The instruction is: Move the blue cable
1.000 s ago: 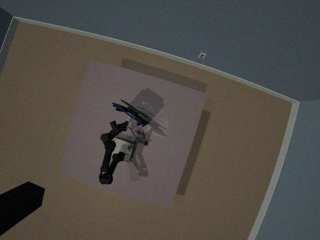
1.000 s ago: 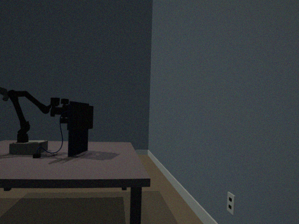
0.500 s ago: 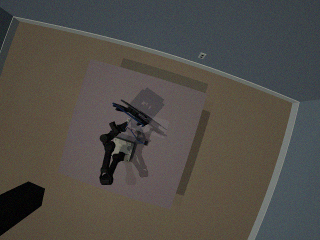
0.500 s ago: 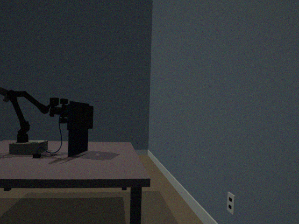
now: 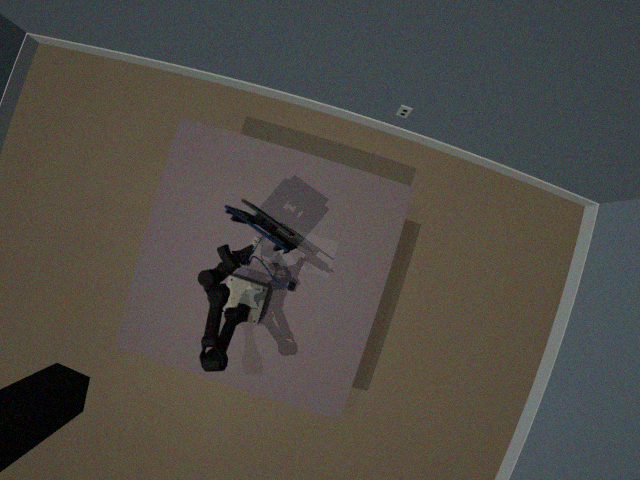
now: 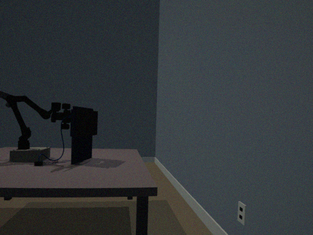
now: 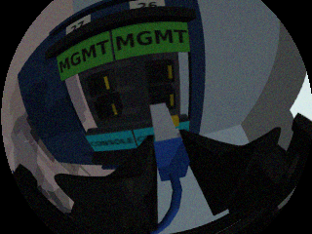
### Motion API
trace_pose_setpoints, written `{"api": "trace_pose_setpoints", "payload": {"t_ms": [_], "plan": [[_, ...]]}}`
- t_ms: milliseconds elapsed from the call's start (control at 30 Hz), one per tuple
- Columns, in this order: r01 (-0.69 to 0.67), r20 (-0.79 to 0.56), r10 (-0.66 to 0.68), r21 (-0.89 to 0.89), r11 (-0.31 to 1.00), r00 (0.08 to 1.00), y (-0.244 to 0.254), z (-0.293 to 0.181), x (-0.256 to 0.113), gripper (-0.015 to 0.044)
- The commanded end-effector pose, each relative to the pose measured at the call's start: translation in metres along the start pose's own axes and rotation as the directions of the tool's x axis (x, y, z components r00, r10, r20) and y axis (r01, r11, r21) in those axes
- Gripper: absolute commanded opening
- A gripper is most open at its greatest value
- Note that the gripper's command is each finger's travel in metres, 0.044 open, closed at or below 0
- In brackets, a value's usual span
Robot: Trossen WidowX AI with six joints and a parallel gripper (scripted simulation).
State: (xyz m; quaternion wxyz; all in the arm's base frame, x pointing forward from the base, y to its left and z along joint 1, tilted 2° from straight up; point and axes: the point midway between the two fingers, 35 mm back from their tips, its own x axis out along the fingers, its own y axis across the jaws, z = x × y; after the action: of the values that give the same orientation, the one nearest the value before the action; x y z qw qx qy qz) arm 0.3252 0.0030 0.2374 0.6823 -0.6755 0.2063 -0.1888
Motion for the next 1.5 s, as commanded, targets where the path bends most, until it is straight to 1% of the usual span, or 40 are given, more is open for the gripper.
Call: {"api": "trace_pose_setpoints", "payload": {"t_ms": [0,300,733,1167,1467], "plan": [[0.003,-0.002,-0.003,0.010,1.000,1.000,-0.001,-0.001,-0.003,0.0000],[0.003,-0.002,-0.003,0.010,1.000,1.000,0.001,-0.001,-0.007,0.0000],[0.003,-0.002,-0.003,0.010,1.000,1.000,0.047,0.006,-0.002,0.0000],[0.002,-0.002,-0.002,0.009,1.000,1.000,0.089,0.001,-0.004,0.0000],[0.003,-0.012,-0.003,0.008,1.000,1.000,0.089,0.000,-0.002,0.0000]]}}
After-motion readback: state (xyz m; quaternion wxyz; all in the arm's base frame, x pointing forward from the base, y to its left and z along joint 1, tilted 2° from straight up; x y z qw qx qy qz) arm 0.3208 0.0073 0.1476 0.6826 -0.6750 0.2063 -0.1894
